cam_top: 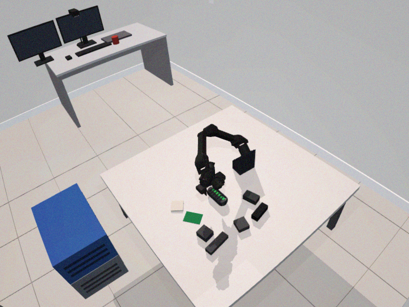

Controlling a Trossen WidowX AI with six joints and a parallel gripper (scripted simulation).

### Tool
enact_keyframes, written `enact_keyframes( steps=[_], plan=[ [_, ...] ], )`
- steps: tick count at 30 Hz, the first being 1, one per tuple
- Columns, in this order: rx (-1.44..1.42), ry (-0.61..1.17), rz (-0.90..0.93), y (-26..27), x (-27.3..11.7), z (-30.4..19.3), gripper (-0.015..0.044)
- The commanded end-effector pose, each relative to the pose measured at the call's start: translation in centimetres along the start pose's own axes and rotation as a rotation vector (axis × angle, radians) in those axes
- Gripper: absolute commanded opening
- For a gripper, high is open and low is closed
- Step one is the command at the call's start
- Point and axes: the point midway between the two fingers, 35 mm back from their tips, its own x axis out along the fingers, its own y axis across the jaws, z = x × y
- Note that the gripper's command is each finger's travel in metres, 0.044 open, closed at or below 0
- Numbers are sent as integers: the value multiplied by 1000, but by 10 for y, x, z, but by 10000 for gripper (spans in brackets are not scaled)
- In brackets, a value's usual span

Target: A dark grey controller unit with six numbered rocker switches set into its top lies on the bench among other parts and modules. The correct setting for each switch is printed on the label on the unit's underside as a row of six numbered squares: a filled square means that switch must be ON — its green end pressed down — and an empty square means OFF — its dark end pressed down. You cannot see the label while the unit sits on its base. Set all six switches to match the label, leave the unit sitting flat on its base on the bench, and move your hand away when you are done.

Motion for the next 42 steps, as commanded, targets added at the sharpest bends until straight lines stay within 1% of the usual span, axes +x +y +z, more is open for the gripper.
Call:
enact_keyframes(
  steps=[1,13,24,42],
  plan=[
    [-8,1,-26,8,4,-5,309],
    [-11,-3,-161,50,26,-25,0],
    [-7,11,-271,100,45,-49,0],
    [-8,7,-276,101,69,-49,0]
  ],
)
